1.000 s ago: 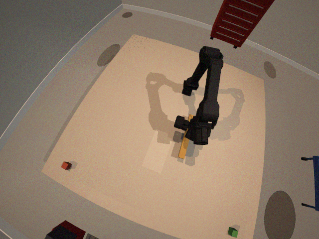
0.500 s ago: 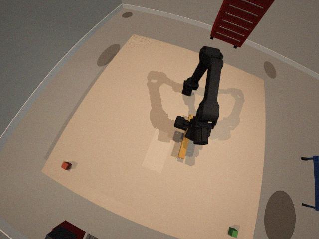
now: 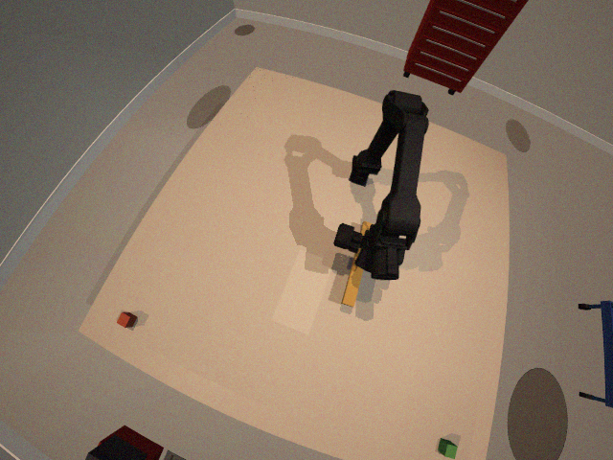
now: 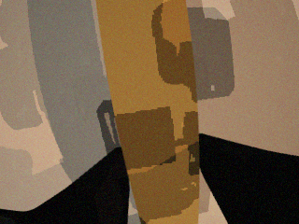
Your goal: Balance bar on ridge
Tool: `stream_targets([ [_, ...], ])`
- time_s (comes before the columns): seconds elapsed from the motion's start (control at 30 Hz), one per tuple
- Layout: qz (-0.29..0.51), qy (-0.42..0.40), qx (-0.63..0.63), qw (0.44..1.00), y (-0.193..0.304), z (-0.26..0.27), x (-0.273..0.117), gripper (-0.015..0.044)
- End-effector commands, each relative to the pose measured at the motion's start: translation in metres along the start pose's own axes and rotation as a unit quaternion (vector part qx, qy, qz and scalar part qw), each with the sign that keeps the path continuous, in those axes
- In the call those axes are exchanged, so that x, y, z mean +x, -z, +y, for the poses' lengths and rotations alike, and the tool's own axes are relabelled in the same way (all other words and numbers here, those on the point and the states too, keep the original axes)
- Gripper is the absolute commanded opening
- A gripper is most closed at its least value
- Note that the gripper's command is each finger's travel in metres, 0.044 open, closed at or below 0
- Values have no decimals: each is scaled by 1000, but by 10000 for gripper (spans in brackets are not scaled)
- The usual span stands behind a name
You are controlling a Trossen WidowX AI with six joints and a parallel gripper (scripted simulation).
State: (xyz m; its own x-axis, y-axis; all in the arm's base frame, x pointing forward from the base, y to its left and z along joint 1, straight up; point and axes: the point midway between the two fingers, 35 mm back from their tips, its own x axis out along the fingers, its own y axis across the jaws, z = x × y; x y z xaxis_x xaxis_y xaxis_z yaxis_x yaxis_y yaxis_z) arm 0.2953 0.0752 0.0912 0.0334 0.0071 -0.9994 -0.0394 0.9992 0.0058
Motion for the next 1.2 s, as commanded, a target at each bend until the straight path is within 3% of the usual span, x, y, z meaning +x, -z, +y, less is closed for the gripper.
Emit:
stream_targets([
  [0.0,0,0,0,1000,0,0,0,168],
  [1.17,0,0,0,1000,0,0,0,185],
])
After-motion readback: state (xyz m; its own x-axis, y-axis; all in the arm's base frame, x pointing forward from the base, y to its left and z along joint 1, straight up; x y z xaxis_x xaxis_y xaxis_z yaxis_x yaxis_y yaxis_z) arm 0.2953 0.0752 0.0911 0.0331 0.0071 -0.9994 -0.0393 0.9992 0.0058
